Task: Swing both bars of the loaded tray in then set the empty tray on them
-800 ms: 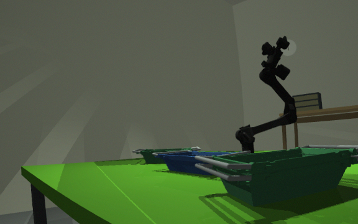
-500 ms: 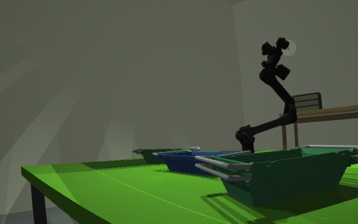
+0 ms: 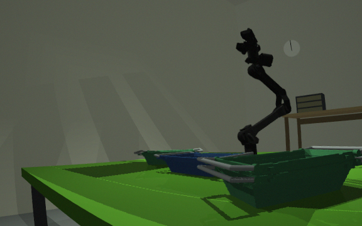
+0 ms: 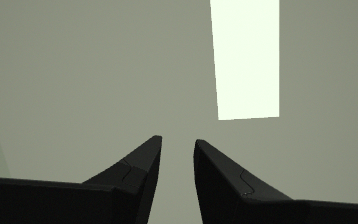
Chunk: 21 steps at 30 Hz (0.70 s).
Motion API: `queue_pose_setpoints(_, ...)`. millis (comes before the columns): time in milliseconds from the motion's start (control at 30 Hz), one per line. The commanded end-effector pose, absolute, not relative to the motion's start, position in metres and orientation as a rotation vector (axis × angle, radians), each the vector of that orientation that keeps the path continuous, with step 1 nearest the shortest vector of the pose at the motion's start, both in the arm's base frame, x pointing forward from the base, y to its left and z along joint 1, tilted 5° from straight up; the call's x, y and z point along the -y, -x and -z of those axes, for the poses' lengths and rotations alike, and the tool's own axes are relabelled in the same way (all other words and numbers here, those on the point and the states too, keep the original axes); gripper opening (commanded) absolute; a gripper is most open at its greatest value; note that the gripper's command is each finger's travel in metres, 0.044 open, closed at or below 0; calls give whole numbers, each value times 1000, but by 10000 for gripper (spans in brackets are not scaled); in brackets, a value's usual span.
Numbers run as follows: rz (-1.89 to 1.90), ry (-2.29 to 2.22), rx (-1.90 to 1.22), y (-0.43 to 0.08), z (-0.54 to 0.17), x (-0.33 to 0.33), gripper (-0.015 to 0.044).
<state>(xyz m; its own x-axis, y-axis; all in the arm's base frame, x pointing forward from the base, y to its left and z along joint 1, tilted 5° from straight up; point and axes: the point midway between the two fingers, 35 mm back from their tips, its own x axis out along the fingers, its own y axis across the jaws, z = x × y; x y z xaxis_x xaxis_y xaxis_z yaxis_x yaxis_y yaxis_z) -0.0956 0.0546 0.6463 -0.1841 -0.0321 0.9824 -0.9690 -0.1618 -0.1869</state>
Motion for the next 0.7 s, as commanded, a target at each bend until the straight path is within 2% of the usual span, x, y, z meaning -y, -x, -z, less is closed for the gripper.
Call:
queue_pose_setpoints(0, -1235, -1310, 1315, 55, -655, -19, 81)
queue_pose_setpoints(100, -1138, -1310, 1332, 41, -658, -7, 81)
queue_pose_setpoints(267, -707, -1269, 1319, -29, -664, 40, 81)
queue_pose_setpoints(667, -70, -1011, 996, -169, -632, 92, 81)
